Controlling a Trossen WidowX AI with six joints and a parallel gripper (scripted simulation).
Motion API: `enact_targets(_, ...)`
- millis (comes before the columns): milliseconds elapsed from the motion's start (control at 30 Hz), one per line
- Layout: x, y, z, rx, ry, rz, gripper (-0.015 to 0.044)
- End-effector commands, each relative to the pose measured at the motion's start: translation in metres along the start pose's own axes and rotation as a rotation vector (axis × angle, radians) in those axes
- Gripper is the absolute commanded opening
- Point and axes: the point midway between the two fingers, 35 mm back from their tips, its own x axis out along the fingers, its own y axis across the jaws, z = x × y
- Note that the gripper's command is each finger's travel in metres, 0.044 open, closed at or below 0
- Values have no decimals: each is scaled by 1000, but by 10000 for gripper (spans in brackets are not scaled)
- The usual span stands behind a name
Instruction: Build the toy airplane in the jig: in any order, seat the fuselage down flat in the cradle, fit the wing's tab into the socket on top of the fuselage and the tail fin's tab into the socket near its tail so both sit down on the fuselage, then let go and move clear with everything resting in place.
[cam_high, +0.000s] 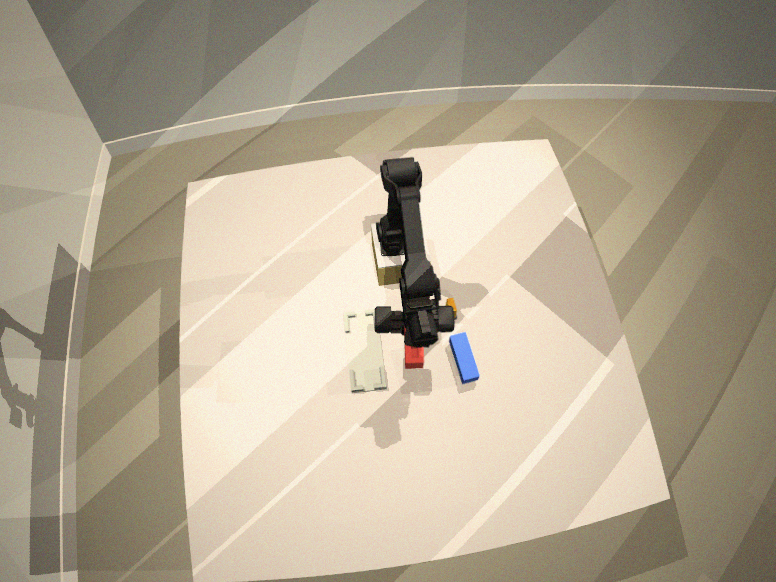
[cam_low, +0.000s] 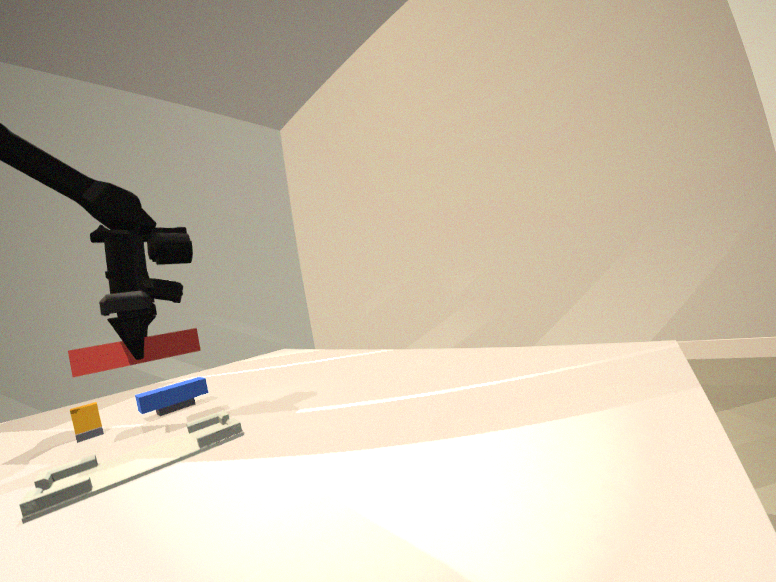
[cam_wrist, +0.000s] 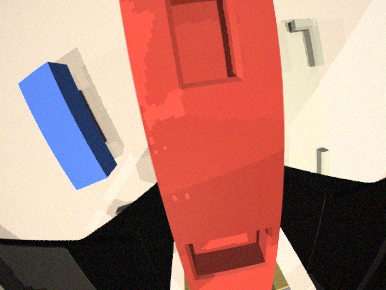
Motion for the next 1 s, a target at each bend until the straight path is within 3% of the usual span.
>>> enact_targets(0, 6, -11, 2, -3, 0, -1, 0)
enact_targets(967, 46, -99, 2, 1, 0, -10, 0)
